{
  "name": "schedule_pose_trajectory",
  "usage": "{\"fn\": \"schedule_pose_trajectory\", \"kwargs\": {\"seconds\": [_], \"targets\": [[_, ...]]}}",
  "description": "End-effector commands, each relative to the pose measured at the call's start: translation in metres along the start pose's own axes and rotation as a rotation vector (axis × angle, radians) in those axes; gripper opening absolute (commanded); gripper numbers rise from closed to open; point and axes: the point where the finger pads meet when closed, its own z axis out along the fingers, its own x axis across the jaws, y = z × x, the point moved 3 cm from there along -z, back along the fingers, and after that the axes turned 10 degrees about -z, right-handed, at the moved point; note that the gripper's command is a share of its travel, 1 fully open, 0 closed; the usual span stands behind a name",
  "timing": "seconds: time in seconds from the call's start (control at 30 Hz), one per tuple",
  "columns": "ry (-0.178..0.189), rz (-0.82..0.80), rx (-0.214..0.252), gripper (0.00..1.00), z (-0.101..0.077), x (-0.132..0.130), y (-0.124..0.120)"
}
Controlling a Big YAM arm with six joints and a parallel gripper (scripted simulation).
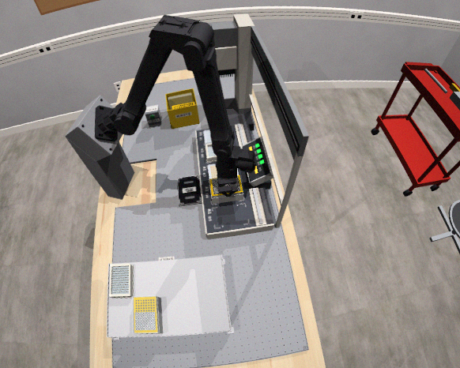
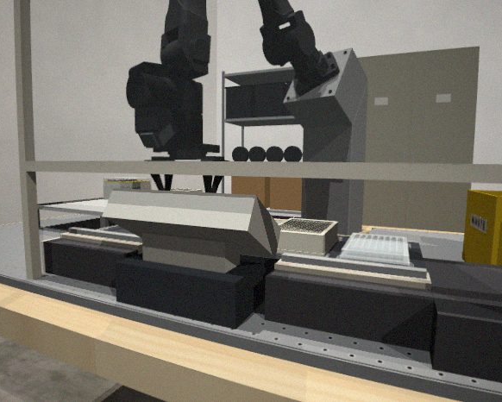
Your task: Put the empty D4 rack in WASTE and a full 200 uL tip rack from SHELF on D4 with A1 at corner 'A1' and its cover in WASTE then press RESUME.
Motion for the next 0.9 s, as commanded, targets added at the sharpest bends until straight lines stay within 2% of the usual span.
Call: {"fn": "schedule_pose_trajectory", "kwargs": {"seconds": [0.0,0.87], "targets": [[0.001,-0.008,-0.017,1.00,-0.012,0.002,0.006],[0.001,0.004,-0.017,1.00,-0.048,0.002,0.005]]}}
